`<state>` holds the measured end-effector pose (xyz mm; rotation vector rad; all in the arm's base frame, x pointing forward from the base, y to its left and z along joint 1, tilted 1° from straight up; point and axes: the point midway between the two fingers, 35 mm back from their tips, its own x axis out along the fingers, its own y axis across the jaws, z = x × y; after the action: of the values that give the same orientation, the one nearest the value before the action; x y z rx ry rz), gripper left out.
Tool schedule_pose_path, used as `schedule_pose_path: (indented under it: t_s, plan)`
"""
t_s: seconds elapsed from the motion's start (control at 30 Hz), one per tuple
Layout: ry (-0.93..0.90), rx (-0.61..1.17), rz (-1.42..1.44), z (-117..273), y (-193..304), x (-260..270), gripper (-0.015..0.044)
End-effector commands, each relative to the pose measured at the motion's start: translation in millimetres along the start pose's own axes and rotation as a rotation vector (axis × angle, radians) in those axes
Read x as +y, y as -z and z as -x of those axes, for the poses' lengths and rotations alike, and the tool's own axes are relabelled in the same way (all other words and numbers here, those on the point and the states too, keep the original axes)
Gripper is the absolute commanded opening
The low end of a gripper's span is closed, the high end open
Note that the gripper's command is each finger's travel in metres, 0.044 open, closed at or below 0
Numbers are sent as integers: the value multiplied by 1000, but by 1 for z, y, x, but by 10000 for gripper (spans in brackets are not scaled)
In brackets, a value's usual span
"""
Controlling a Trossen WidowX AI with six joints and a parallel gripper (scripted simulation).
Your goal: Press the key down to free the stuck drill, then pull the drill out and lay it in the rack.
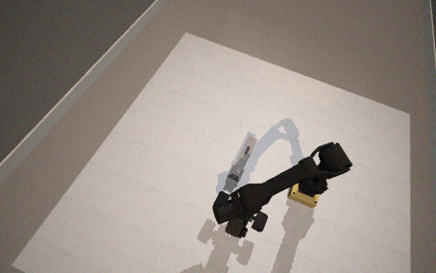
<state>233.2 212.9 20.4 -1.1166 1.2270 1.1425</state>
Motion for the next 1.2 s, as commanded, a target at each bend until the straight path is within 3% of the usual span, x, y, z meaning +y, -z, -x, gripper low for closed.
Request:
schedule_pose_path:
  t_s: [0.0,0.5,1.03,1.17]
  plan:
    - [-5,0,-4,-6,0,1,0]
    - [-6,0,-4,-23,0,3,0]
    - [-4,-11,1,-17,-3,2,420]
    - [-5,-2,-4,4,-3,2,440]
